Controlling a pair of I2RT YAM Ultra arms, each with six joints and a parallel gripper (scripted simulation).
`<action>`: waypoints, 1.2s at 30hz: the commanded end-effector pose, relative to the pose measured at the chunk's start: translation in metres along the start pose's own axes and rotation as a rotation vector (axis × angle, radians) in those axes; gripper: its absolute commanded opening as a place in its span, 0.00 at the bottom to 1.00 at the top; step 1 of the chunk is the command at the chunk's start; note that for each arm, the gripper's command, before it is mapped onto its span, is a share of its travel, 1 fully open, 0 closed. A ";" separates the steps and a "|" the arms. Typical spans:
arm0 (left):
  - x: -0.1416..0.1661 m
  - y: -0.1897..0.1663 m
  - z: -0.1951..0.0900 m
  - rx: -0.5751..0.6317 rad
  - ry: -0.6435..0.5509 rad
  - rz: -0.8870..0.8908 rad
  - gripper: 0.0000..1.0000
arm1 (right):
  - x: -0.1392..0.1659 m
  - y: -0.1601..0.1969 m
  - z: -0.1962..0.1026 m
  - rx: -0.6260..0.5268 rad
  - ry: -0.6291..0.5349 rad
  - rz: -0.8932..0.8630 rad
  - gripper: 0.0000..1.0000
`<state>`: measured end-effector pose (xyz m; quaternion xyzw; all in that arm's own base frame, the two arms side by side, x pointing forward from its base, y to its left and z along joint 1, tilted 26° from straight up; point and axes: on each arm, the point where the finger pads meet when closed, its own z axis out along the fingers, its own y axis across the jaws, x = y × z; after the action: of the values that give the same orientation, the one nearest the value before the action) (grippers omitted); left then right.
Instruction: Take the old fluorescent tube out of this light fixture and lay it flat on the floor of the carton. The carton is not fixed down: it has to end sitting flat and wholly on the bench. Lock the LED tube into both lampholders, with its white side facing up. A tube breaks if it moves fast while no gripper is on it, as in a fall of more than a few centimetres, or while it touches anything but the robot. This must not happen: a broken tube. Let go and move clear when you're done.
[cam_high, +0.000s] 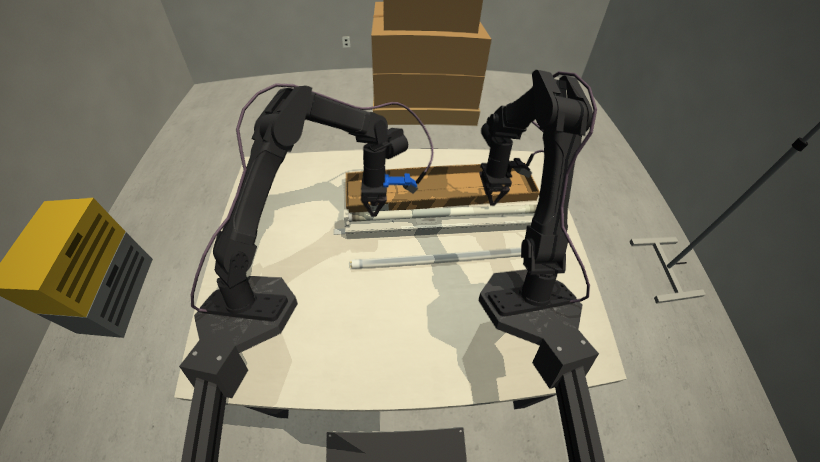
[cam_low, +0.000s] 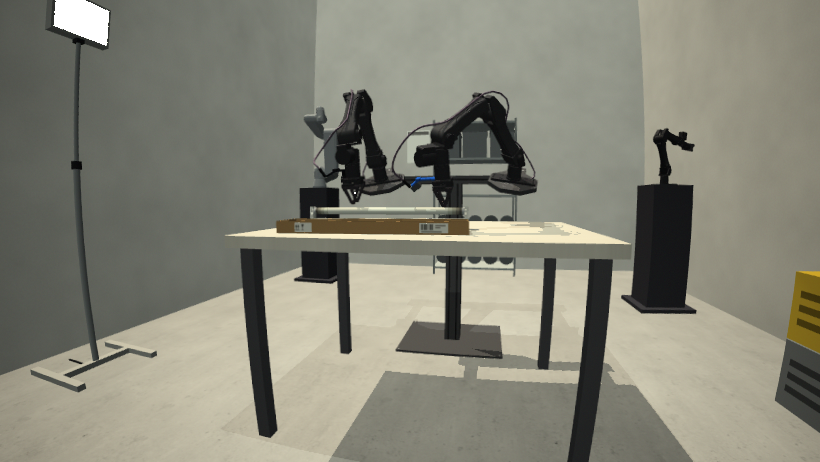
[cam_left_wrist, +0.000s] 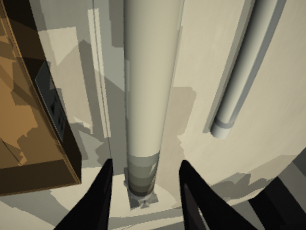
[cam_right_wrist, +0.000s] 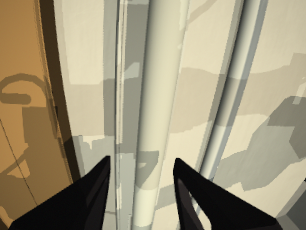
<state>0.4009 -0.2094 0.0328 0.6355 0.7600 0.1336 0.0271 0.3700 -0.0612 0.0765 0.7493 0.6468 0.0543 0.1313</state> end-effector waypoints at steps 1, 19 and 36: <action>-0.005 -0.011 -0.015 0.084 -0.013 0.035 0.49 | -0.004 -0.010 -0.007 0.095 -0.023 0.009 0.49; 0.003 0.019 -0.045 0.119 -0.091 -0.035 0.49 | -0.003 0.012 -0.029 0.125 -0.023 0.011 0.49; -0.008 0.010 -0.013 0.108 -0.101 -0.019 0.49 | -0.008 -0.001 0.013 0.163 -0.025 0.005 0.49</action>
<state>0.4031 -0.2079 0.0372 0.6280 0.7760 0.0588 -0.0033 0.3655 -0.0616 0.0694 0.7586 0.6486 -0.0107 0.0609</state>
